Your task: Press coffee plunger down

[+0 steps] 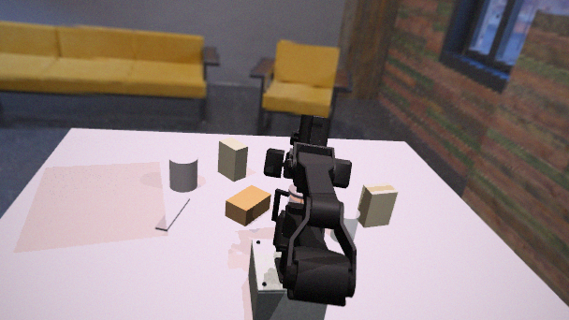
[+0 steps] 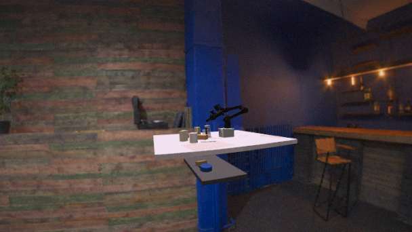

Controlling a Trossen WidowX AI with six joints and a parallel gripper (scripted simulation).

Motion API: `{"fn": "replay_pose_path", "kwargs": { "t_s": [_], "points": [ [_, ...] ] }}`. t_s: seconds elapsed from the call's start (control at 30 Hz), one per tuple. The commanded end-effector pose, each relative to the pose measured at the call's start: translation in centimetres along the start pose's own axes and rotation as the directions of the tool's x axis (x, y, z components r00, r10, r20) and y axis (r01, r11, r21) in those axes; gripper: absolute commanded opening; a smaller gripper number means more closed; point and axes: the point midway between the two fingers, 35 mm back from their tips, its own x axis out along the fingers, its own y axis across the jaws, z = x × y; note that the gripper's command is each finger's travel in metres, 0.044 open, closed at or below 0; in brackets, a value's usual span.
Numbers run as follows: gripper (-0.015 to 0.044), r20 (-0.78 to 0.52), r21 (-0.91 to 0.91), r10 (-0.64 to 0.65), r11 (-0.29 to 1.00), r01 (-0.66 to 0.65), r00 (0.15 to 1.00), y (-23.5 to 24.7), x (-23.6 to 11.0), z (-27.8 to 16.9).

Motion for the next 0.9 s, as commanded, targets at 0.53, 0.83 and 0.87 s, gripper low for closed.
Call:
{"fn": "replay_pose_path", "kwargs": {
  "t_s": [0.53, 0.83, 0.87],
  "points": [
    [0.0122, -0.041, -0.007, 0.001, 1.0, -0.001, 0.999, 0.0, 1.9, -1.9],
    [0.0122, -0.041, -0.007, 0.001, 1.0, -0.001, 0.999, 0.0, 2.2, -1.7],
    [0.0122, -0.041, -0.007, 0.001, 1.0, -0.001, 0.999, 0.0, 2.2, -1.7]
  ]
}}
